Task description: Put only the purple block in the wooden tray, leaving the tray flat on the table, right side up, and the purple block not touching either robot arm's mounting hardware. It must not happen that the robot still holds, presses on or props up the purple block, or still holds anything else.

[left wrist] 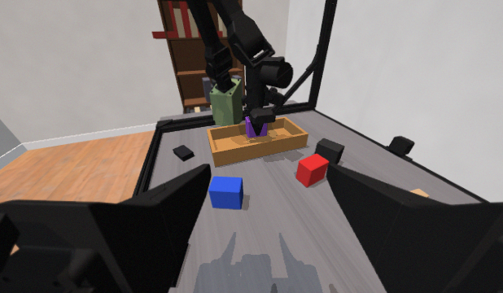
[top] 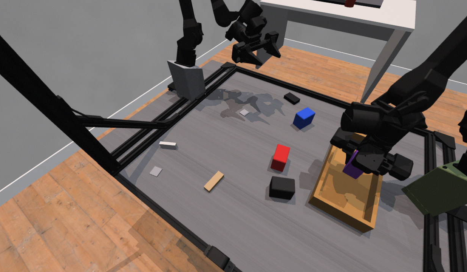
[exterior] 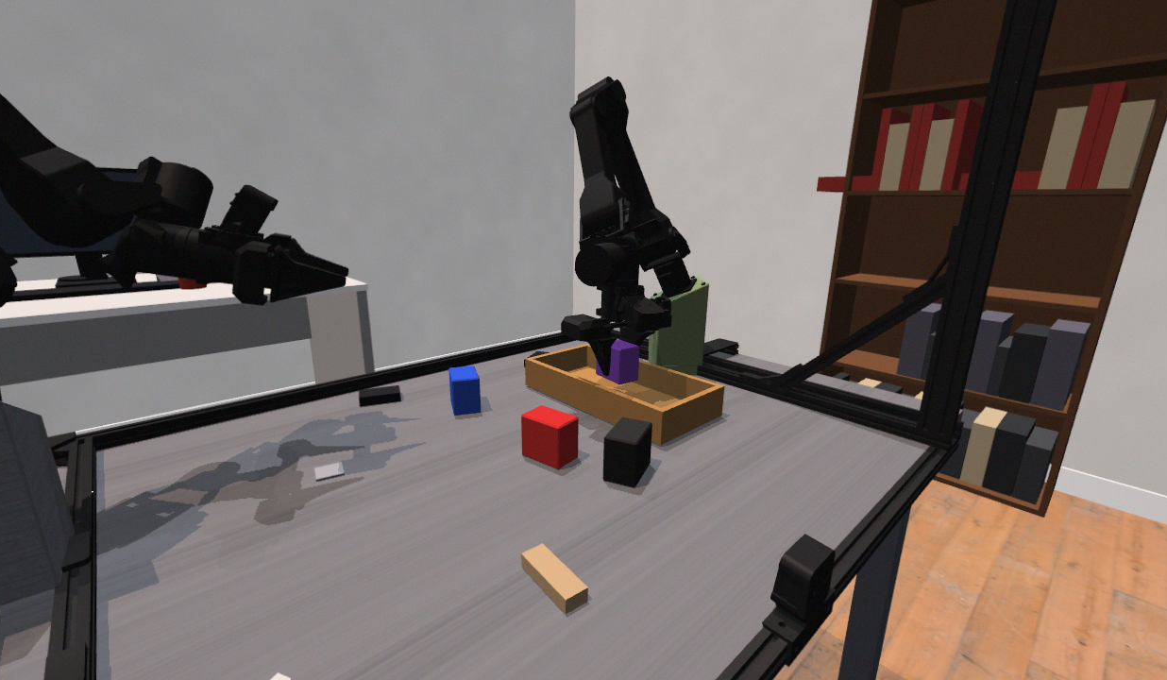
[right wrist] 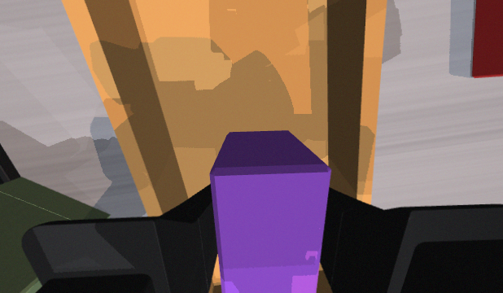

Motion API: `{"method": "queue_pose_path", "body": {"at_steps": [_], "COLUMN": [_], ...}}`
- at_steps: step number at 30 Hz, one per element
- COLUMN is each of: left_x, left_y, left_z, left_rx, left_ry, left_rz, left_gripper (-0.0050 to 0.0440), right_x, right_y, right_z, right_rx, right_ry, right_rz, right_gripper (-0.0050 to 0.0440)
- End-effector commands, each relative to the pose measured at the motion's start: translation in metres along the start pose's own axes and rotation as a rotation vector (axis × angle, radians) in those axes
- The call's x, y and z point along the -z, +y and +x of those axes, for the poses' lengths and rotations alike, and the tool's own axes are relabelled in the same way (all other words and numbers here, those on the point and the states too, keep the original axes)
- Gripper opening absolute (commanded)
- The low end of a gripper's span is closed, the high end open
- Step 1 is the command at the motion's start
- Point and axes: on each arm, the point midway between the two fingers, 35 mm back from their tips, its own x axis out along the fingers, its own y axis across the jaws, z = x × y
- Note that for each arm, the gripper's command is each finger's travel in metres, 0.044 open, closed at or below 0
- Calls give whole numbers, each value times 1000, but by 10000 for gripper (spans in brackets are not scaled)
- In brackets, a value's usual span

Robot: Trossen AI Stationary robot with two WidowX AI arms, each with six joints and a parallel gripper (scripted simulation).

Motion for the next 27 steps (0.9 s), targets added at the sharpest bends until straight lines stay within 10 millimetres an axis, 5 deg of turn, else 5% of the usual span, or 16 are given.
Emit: {"method": "queue_pose_path", "body": {"at_steps": [1, 27], "left_x": [0, 0], "left_y": [-1, -1], "left_z": [0, 0], "left_rx": [3, 3], "left_ry": [-3, -3], "left_rz": [4, 4], "left_gripper": [400, 400], "right_x": [0, 0], "right_y": [3, 2], "right_z": [8, 17], "right_rx": [-7, -7], "right_ry": [2, 2], "right_rz": [-6, -6], "right_gripper": [0, 0]}}
